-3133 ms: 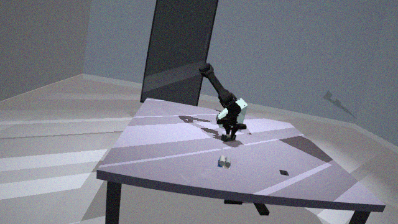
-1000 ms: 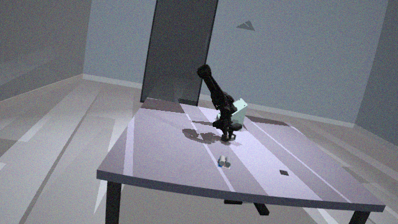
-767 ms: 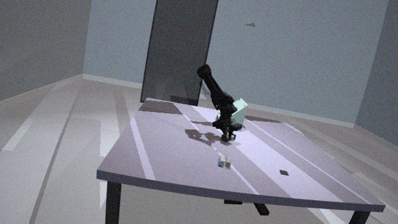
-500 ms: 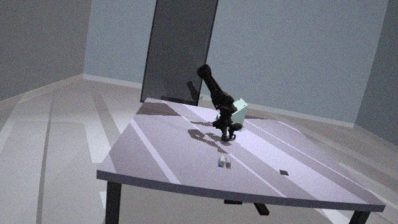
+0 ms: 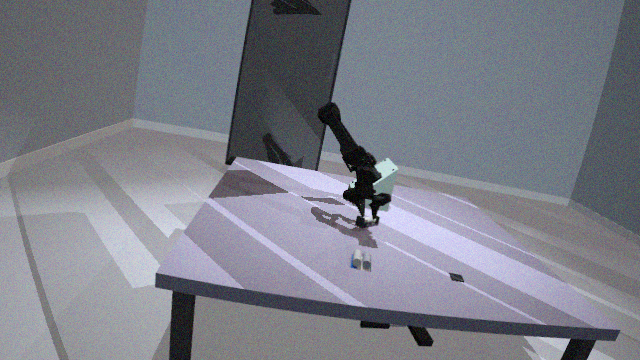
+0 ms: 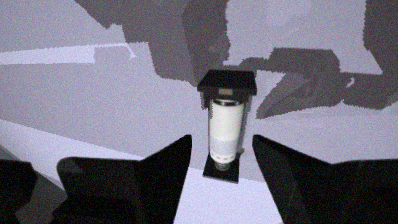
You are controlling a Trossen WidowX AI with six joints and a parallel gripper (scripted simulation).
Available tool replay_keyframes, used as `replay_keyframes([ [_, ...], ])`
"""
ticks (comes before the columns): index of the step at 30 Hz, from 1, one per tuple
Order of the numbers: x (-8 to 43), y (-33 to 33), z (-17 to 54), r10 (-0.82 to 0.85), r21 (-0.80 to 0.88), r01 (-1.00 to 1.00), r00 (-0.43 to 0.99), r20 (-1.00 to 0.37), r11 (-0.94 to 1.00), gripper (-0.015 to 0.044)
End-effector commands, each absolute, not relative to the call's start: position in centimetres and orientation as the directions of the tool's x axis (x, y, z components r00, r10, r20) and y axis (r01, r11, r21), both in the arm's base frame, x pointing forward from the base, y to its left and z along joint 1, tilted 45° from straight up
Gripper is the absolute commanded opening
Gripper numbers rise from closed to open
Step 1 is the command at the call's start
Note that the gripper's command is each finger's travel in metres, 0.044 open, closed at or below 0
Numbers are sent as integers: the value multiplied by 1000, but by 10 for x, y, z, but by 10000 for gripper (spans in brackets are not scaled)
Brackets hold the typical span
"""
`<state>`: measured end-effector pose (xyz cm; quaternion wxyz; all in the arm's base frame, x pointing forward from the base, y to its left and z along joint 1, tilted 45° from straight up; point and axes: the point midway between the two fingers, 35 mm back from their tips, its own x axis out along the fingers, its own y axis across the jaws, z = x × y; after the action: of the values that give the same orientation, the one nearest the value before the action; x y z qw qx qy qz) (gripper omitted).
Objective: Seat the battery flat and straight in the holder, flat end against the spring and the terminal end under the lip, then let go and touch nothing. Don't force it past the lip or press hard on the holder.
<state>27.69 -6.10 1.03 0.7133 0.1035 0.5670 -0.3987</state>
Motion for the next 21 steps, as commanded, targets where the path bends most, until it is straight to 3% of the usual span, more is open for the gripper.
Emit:
replay_keyframes([
  [1,280,-42,29,-450,-294,690,52,-892,662,320],
  [6,274,-13,58,-450,-291,693,54,-891,659,440],
  [21,273,-10,57,-450,-291,693,54,-891,659,440],
])
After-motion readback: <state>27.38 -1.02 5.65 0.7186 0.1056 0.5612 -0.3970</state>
